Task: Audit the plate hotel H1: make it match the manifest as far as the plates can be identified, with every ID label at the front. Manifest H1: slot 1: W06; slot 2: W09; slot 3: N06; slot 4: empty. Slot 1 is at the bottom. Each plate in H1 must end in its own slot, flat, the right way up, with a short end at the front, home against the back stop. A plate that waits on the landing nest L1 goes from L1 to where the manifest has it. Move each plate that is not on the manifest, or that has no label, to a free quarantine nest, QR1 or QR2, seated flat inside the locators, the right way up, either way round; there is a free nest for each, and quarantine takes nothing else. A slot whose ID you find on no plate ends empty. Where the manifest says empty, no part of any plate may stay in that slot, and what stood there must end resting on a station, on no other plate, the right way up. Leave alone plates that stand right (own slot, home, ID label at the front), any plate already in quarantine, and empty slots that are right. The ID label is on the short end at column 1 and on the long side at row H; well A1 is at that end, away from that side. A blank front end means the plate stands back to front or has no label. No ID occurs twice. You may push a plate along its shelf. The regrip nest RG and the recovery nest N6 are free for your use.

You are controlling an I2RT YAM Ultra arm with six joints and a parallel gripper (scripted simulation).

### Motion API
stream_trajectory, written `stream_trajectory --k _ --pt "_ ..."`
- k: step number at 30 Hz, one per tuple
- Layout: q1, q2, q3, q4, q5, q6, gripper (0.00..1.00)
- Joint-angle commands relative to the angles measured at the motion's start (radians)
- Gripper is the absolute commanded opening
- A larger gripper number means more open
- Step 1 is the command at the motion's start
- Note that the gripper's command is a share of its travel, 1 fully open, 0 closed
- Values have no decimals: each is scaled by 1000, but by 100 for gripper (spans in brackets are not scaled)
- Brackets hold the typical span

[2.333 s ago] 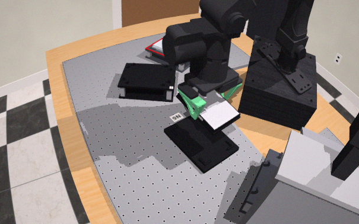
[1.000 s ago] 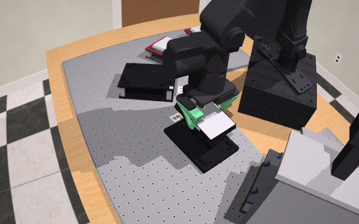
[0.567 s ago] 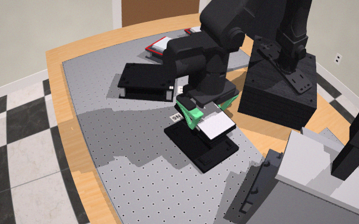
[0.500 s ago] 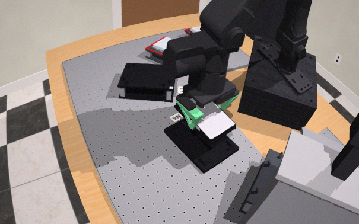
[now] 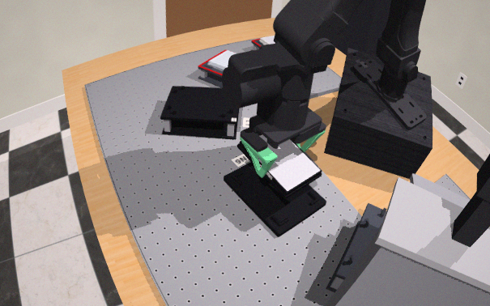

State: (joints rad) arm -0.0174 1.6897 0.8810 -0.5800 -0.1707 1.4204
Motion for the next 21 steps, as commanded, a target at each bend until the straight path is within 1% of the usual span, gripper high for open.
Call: stream_trajectory --k 1,5,7,11,14,16,17,21 --pt "5 15 -15 11 15 6 86" --pt "5 10 -24 27 15 9 86" --pt "6 27 -22 33 16 9 86" --pt "12 22 -29 42 16 11 86" --pt "8 37 -32 50 16 12 86" --pt "8 37 -32 50 16 12 86" --pt "9 25 -33 54 16 11 86" --pt "14 46 -39 65 17 14 86"
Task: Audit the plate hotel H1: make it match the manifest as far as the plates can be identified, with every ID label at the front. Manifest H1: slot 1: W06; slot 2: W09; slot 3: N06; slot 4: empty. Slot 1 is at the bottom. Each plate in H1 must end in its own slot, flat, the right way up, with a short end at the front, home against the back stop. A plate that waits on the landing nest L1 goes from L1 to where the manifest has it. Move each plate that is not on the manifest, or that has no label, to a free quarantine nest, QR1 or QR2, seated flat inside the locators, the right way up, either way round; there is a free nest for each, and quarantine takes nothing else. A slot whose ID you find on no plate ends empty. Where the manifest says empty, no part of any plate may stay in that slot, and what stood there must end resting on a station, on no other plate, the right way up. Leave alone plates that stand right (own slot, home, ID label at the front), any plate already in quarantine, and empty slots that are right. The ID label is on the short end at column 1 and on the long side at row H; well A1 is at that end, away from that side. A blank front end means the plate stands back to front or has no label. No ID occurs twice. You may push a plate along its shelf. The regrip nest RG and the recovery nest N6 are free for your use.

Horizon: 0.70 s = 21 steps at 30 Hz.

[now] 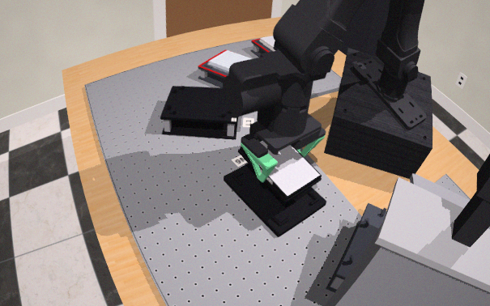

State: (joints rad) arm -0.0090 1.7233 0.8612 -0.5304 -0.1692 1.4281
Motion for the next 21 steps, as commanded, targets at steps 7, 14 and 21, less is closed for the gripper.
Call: stream_trajectory --k 7,14,21 --pt "8 27 -23 35 15 9 86" --pt "10 34 -27 49 16 10 86" --pt "13 44 -17 71 16 14 86"
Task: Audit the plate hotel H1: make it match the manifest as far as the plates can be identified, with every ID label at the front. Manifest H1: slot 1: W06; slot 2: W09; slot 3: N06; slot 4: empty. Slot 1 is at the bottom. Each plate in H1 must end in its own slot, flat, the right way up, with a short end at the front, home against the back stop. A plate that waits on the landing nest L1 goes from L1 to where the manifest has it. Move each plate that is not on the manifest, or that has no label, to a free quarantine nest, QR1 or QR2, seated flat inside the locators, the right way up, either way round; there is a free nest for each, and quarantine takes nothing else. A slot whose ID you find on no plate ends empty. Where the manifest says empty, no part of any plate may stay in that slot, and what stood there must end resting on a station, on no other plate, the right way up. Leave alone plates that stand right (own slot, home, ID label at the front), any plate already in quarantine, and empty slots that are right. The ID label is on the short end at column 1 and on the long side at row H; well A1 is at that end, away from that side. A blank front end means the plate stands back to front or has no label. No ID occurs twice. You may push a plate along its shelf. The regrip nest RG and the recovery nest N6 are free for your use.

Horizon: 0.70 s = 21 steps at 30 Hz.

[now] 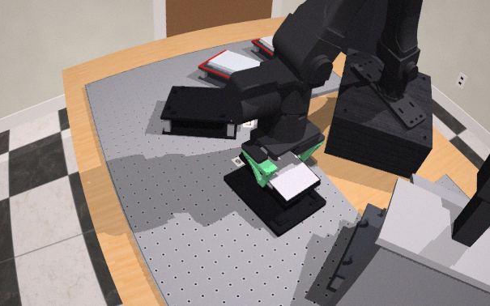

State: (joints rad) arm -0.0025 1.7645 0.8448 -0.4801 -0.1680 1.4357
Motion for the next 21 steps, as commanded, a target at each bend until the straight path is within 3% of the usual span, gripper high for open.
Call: stream_trajectory --k 1,8,9,12,21 --pt "8 4 2 23 15 7 86" --pt "7 24 -8 36 15 8 86" --pt "9 -6 -10 41 16 8 86" --pt "9 34 -21 49 16 10 86" --pt "11 51 -21 73 16 13 86"
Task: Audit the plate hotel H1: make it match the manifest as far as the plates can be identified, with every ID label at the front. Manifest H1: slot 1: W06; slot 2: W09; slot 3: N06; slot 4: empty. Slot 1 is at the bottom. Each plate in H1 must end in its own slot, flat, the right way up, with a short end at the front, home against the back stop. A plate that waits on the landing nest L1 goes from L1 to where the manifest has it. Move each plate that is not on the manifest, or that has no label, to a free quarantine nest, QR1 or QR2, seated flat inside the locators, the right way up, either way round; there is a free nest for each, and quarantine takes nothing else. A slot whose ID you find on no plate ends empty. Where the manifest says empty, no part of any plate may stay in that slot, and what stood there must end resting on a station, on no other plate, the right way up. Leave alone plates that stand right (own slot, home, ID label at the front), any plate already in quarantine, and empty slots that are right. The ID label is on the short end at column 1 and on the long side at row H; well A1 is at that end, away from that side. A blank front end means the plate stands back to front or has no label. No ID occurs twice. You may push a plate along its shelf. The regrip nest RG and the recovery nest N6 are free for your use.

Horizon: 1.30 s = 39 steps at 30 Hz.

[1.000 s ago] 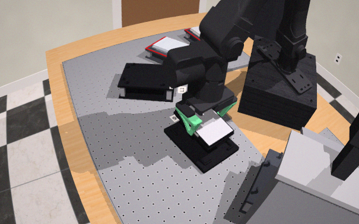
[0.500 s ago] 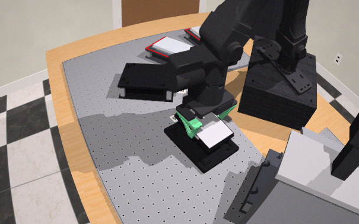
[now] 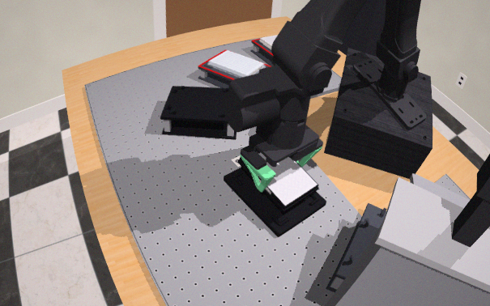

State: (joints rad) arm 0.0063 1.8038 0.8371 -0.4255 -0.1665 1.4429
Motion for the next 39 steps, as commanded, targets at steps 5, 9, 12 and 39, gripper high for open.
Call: stream_trajectory --k 5,9,12,39 --pt "6 -4 -18 29 15 7 86" --pt "5 30 -23 40 15 9 86" --pt "7 24 -24 46 16 9 86" --pt "16 62 -33 110 17 17 86"
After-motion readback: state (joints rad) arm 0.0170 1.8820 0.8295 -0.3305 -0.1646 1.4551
